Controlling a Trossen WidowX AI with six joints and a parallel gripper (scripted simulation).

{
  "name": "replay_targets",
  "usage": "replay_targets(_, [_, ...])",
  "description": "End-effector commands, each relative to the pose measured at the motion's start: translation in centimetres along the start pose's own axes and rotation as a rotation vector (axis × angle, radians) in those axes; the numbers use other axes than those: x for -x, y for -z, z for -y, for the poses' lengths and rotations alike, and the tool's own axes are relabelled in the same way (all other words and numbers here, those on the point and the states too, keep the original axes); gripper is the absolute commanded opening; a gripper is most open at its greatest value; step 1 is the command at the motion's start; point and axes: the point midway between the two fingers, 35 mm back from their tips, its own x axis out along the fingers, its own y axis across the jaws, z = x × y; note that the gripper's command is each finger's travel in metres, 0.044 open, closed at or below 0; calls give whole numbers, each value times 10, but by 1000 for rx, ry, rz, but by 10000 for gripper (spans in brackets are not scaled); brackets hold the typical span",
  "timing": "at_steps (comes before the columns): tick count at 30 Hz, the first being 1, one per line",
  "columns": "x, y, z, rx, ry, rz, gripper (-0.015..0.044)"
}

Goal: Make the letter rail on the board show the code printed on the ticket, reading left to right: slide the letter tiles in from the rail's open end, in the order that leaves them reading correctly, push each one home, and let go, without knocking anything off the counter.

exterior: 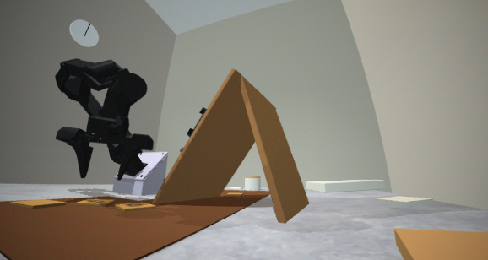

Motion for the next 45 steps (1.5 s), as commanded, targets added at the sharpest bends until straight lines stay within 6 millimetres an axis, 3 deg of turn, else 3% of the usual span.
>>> replay_targets(1, [-12, 2, 0, 2, 1, -8, 340])
replay_targets(5, [-29, 2, 2, 2, 3, -5, 340])
replay_targets(45, [-49, 2, 3, 2, 4, -3, 340])
